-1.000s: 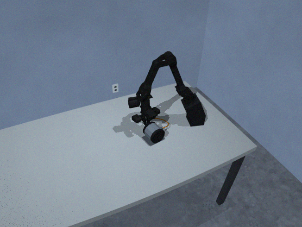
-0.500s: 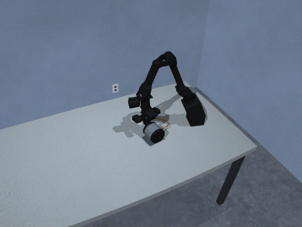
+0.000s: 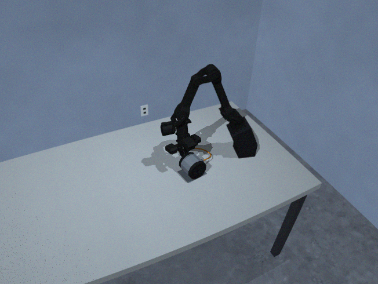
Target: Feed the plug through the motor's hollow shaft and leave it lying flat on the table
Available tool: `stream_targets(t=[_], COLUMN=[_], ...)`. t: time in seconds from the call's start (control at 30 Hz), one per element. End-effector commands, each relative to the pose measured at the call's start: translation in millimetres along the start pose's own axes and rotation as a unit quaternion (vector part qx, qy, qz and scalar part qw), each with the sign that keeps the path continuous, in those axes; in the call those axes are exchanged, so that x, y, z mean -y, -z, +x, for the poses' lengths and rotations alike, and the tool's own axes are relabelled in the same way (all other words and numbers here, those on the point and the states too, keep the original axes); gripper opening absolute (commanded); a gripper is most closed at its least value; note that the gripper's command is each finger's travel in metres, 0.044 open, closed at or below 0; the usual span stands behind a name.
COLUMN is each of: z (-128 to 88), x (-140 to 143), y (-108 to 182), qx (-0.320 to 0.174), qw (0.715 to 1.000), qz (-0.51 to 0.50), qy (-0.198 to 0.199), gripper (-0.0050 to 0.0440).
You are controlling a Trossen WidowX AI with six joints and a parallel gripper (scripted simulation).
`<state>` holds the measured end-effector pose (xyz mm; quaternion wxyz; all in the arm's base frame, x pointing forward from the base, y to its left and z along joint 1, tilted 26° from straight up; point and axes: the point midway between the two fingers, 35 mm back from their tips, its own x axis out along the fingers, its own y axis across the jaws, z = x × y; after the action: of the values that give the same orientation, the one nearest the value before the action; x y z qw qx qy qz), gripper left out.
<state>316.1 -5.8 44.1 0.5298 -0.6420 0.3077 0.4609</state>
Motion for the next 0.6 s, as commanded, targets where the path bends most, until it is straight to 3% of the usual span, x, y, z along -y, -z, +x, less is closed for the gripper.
stream_targets(t=[0.0,0.57], z=[-0.2,0.1], x=[0.2,0.2], y=[-0.1,-2.0], qx=[-0.002,-0.002], qw=[1.000,1.000], qz=[0.001,0.001], qy=[0.001,0.001], gripper=[0.0000,0.0000])
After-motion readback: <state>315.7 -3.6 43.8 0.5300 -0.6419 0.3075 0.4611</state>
